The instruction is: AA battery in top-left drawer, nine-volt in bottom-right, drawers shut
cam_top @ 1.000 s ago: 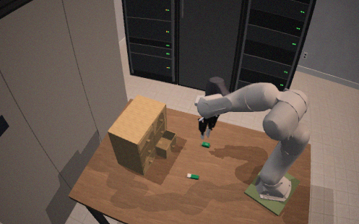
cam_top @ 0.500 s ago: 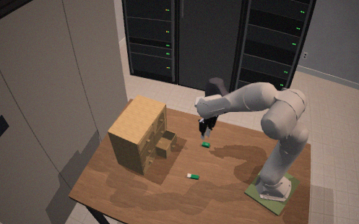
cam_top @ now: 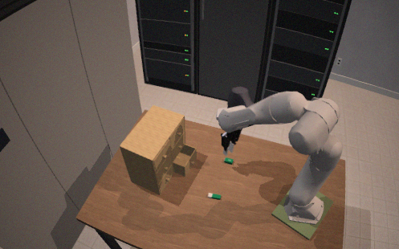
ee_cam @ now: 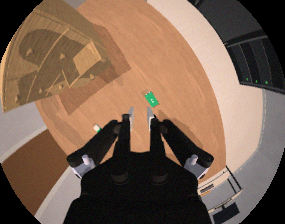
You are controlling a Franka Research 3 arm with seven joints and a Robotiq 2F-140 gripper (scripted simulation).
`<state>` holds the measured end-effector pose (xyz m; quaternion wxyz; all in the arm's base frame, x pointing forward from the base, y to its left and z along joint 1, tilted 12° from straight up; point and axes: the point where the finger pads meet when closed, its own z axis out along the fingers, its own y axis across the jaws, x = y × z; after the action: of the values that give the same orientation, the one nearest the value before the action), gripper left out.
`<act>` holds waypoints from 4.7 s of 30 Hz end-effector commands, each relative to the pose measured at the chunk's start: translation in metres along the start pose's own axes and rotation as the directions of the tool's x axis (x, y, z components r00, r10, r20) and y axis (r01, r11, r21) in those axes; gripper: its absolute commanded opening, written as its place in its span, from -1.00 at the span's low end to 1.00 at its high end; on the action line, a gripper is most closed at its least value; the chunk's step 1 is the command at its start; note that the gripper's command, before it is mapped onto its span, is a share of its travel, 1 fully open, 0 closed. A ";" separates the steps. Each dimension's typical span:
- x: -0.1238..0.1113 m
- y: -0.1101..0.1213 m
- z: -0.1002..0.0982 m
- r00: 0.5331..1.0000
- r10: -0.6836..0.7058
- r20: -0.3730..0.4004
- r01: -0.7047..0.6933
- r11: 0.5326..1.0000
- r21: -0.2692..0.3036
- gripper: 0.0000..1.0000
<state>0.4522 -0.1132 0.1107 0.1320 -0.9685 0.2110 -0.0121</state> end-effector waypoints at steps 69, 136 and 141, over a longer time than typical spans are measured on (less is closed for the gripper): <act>0.008 0.015 0.020 0.949 -0.314 0.010 0.315 0.949 -0.027 -0.60; 0.011 0.024 0.032 0.887 -0.461 0.026 0.461 0.886 -0.040 -0.60; 0.011 0.024 0.032 0.887 -0.461 0.026 0.461 0.886 -0.040 -0.60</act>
<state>0.4537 -0.1289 0.0732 0.1077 -0.9937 -0.0149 -0.0282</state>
